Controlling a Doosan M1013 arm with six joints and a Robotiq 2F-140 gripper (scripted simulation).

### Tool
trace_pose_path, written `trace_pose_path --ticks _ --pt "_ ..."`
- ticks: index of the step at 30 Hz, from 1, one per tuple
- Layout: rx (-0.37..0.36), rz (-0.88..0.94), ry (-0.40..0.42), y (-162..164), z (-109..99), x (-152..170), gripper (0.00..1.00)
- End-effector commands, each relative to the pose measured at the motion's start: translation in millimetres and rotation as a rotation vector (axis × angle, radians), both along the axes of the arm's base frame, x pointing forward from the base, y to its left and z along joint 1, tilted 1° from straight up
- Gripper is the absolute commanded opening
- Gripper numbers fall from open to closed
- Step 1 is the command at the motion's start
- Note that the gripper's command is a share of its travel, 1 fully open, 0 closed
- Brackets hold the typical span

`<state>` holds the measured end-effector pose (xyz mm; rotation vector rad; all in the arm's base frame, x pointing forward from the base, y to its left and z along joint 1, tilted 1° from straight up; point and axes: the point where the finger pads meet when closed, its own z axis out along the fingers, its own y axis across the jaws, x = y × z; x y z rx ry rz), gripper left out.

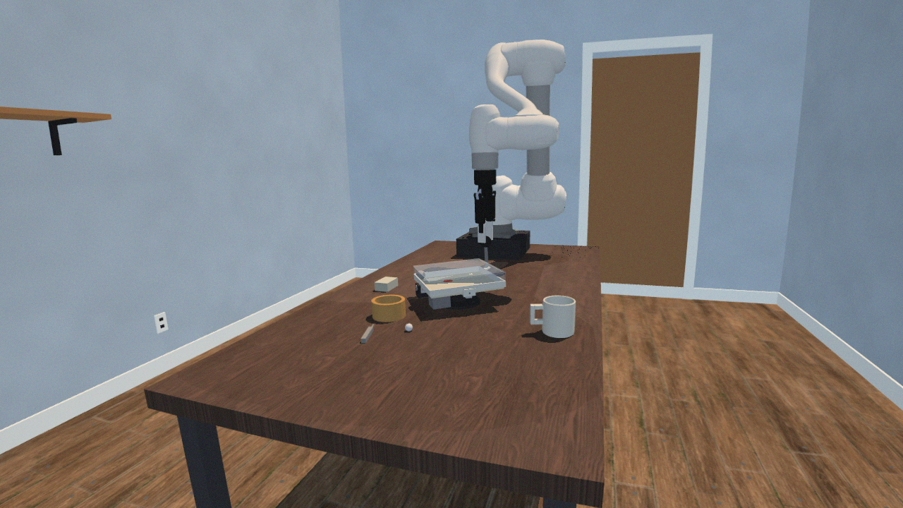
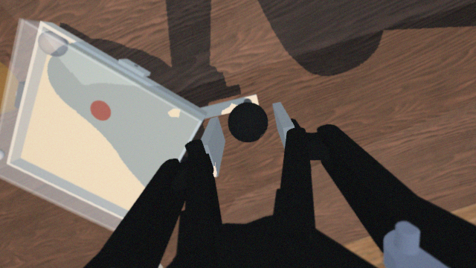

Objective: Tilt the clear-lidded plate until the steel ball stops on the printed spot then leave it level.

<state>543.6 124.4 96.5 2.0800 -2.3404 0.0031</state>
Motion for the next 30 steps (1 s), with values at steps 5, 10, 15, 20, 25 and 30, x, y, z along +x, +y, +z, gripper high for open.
trace_pose_path --ticks 5,10,15,20,25,30 --pt "0.0 0.0 0.0 0 -2 0 0.36" --pt "0.0 0.0 0.0 0 -5 0 0.36" --pt "0.0 0.0 0.0 0 -9 0 0.36" --pt "0.0 0.0 0.0 0 -12 0 0.36" --pt "0.0 0.0 0.0 0 -17 0 0.36" --pt "0.0 0.0 0.0 0 -23 0 0.36"
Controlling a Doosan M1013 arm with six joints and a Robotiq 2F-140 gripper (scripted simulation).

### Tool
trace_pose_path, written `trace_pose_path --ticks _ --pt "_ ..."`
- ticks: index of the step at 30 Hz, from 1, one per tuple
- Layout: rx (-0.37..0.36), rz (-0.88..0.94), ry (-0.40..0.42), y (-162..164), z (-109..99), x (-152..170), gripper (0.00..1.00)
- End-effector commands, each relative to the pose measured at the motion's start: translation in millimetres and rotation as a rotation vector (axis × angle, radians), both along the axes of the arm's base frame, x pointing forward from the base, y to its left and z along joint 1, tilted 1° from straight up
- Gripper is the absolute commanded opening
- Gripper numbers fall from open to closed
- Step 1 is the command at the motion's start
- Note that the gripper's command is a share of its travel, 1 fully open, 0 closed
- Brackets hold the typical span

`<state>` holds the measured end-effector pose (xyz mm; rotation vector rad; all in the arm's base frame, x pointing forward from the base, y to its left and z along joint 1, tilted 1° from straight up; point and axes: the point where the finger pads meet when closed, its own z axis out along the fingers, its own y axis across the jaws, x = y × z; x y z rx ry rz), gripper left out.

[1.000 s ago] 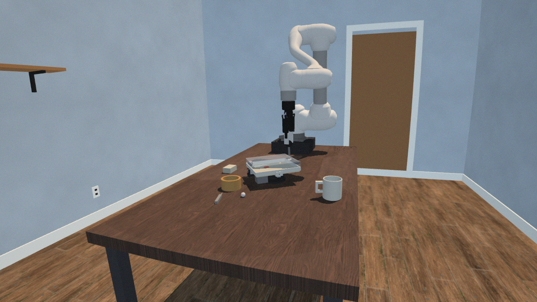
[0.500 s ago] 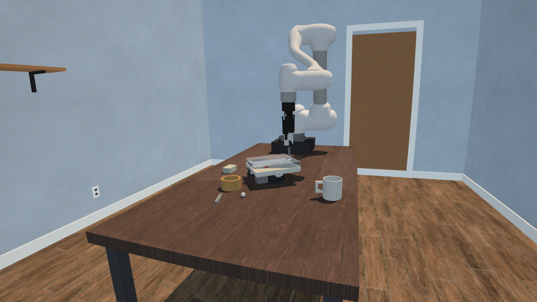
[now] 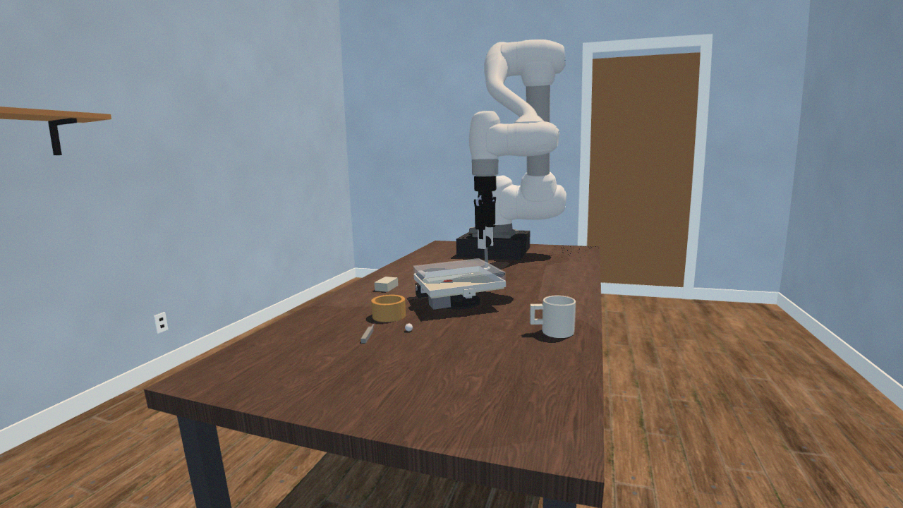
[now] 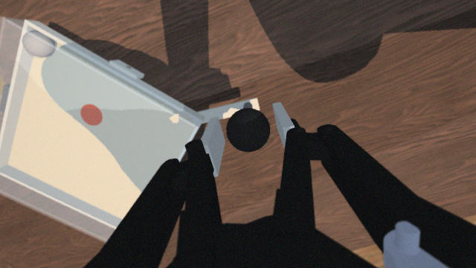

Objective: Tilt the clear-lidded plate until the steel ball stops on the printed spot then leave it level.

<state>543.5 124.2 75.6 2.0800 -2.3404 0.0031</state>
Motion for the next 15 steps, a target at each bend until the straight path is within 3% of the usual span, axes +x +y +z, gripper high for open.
trace_pose_path --ticks 1,15 --pt "0.0 0.0 0.0 0.0 -2.8 0.0 0.36" --pt "0.0 0.0 0.0 -0.1 -11.6 -0.1 0.36"
